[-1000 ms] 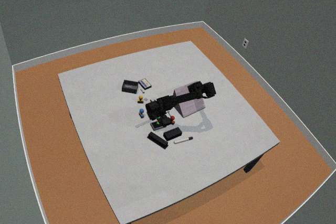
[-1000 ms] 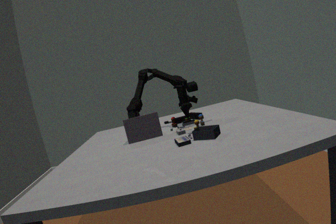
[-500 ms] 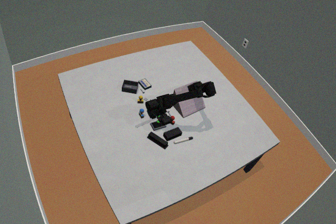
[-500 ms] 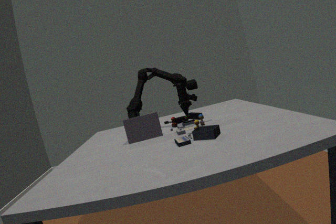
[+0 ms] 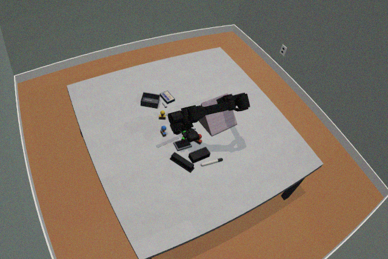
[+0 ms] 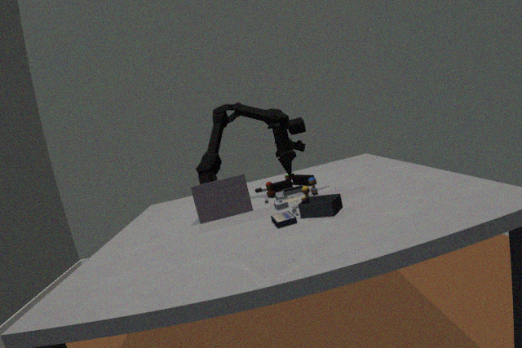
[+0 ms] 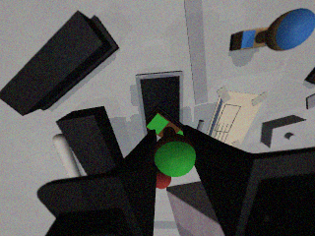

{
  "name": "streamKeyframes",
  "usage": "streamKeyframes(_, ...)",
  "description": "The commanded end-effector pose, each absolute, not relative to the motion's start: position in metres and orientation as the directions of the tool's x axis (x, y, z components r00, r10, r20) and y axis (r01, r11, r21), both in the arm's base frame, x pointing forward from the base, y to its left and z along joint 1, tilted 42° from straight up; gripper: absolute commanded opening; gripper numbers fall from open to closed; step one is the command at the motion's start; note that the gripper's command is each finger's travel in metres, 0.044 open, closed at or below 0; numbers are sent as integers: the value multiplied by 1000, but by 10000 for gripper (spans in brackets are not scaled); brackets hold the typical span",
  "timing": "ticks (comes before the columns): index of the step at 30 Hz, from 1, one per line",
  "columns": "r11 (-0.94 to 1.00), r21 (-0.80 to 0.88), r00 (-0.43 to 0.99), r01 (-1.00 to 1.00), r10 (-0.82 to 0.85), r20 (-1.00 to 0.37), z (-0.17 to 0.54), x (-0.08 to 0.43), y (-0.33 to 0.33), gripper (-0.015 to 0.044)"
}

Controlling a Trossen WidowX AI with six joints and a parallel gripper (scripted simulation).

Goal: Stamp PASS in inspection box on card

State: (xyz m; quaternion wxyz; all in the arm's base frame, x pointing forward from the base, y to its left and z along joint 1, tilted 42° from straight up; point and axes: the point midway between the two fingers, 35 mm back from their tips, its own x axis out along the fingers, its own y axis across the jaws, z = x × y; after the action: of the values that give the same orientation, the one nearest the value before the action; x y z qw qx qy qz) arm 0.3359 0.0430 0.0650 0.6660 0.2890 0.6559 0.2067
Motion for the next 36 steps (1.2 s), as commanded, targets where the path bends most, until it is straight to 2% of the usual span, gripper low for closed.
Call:
streamKeyframes(1, 749, 656, 65, 91, 653, -755, 73, 337, 38, 0)
streamKeyframes(8, 747, 655, 65, 114, 652, -755, 75, 335, 34, 0)
streamKeyframes(21, 625, 572, 59, 530, 647, -761, 44, 317, 0, 0)
streamKeyframes(36, 329, 342, 50, 880, 652, -756, 13, 288, -32, 0)
